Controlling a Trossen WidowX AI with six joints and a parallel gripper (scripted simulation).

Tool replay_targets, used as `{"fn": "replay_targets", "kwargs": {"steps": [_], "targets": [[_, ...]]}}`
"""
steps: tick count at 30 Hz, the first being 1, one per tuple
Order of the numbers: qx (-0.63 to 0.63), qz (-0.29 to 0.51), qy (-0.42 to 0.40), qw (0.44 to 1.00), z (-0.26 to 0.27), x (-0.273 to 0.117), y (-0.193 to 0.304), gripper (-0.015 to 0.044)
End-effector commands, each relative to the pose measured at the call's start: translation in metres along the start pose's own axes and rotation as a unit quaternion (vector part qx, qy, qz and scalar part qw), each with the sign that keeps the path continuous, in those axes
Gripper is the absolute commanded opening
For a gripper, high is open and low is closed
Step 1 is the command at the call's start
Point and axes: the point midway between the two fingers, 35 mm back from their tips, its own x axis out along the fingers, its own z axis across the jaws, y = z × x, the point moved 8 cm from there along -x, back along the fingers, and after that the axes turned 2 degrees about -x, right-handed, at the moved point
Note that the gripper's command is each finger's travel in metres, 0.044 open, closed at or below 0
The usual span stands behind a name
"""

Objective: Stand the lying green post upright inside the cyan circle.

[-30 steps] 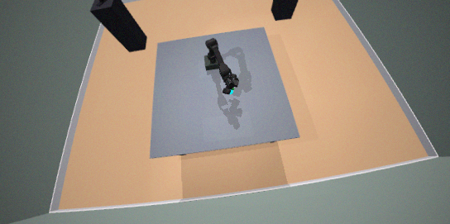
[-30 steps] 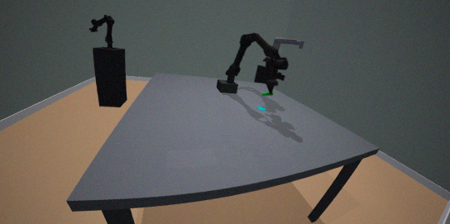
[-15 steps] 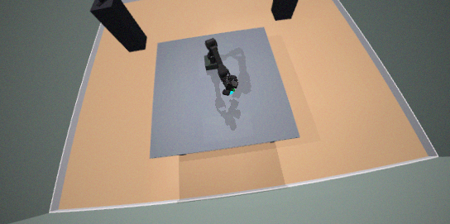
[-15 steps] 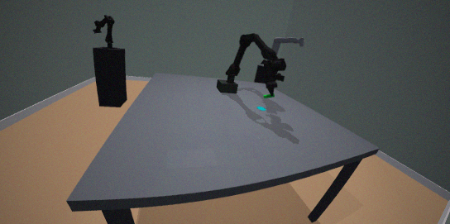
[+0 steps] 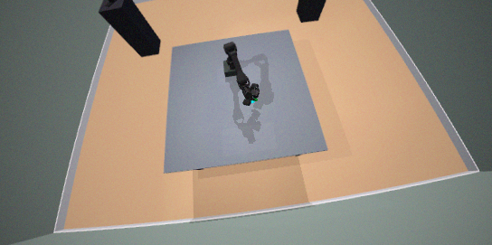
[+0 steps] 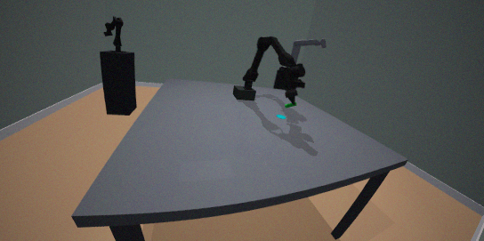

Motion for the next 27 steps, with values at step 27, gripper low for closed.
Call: {"fn": "replay_targets", "kwargs": {"steps": [27], "targets": [[0.024, -0.107, -0.005, 0.994, -0.011, 0.010, 0.017, 0.0023]]}}
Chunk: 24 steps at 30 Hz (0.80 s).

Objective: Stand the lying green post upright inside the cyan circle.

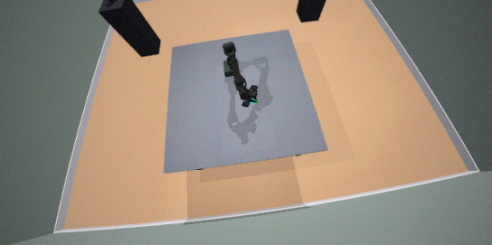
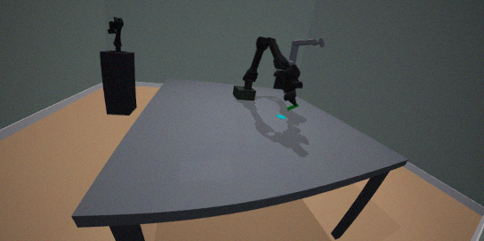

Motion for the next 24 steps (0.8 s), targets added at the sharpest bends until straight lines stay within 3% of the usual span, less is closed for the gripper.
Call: {"fn": "replay_targets", "kwargs": {"steps": [1, 24], "targets": [[0.005, -0.014, -0.003, 1.000, 0.000, 0.001, 0.004, 0.0023], [0.011, -0.092, -0.007, 0.996, -0.006, 0.001, 0.018, 0.0023]]}}
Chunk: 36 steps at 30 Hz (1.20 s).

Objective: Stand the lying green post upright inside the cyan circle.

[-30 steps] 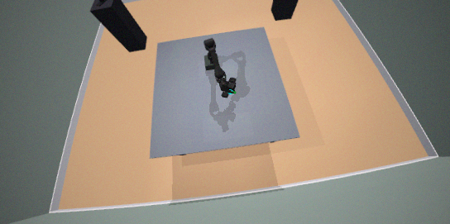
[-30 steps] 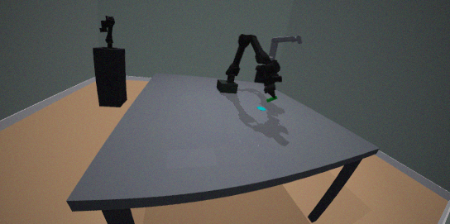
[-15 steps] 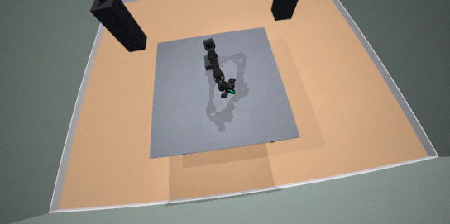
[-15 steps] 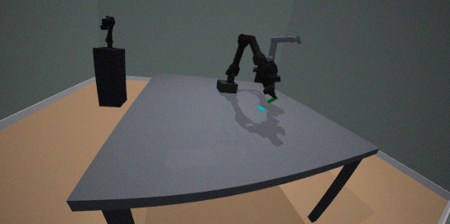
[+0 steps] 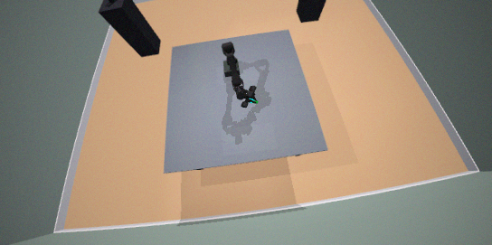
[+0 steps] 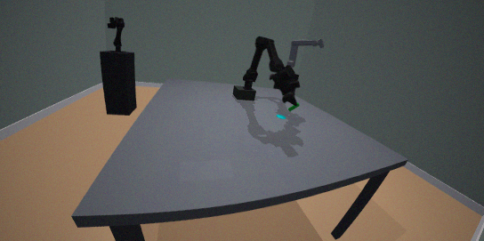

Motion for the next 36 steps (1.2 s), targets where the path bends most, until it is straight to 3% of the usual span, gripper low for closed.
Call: {"fn": "replay_targets", "kwargs": {"steps": [1, 36], "targets": [[0.003, -0.014, -0.003, 1.000, 0.000, 0.000, 0.004, 0.0023], [-0.004, -0.124, -0.014, 0.992, -0.002, -0.012, 0.025, 0.0023]]}}
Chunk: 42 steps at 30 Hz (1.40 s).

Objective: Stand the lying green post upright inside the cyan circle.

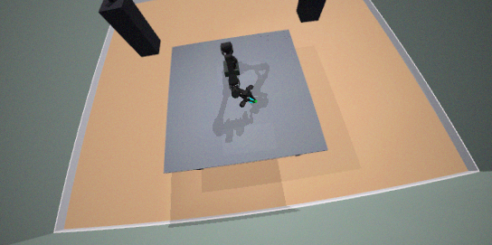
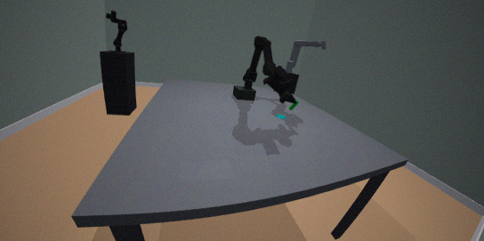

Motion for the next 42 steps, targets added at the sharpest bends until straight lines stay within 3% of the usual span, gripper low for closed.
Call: {"fn": "replay_targets", "kwargs": {"steps": [1, 42], "targets": [[0.001, -0.013, -0.004, 1.000, 0.002, -0.002, 0.004, 0.0023], [-0.031, -0.123, -0.028, 0.991, 0.013, -0.029, 0.023, 0.0023]]}}
